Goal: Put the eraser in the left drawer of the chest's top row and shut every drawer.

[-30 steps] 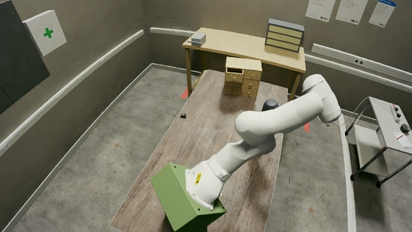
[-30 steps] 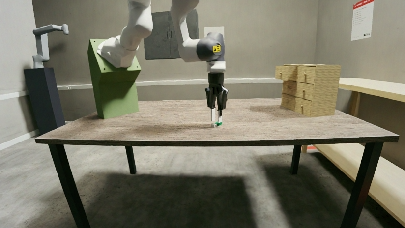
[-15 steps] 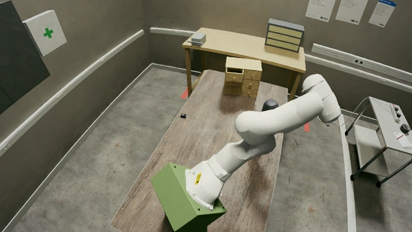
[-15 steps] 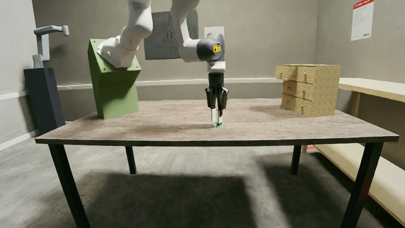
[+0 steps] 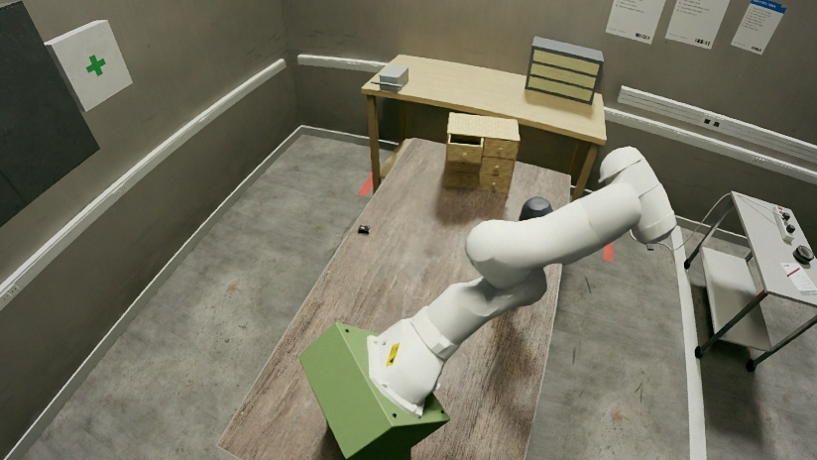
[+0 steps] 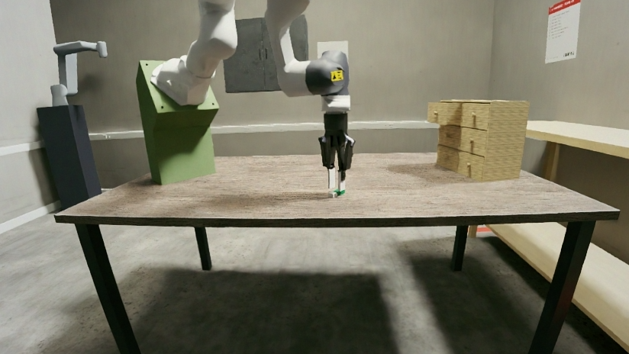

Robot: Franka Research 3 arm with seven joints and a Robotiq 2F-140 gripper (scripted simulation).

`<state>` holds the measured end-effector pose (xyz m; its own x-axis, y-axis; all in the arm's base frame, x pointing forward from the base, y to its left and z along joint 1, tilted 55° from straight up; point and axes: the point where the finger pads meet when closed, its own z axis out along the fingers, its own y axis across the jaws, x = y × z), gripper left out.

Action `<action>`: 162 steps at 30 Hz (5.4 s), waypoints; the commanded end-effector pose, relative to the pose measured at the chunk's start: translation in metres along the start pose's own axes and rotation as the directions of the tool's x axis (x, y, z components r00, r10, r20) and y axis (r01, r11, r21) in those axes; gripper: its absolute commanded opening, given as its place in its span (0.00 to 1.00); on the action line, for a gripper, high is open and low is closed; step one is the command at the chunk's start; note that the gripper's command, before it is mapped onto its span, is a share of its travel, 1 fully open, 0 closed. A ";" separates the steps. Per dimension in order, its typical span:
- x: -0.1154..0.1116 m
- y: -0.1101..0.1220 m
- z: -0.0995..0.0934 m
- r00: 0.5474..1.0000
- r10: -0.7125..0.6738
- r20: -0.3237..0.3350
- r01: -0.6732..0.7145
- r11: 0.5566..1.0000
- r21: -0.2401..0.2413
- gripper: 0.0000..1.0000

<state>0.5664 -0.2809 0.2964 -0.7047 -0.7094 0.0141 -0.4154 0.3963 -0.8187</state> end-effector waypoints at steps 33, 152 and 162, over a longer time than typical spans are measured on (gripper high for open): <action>-0.003 0.000 0.001 1.000 0.002 0.003 -0.002 1.000 0.001 0.31; -0.086 -0.013 -0.081 0.870 -0.493 0.003 0.493 0.870 0.004 0.20; -0.107 -0.017 -0.081 0.796 -0.605 0.002 0.605 0.796 0.004 0.20</action>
<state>0.5985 -0.1682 0.3557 -0.3959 -0.8106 0.4315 -0.7058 -0.0320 -0.7077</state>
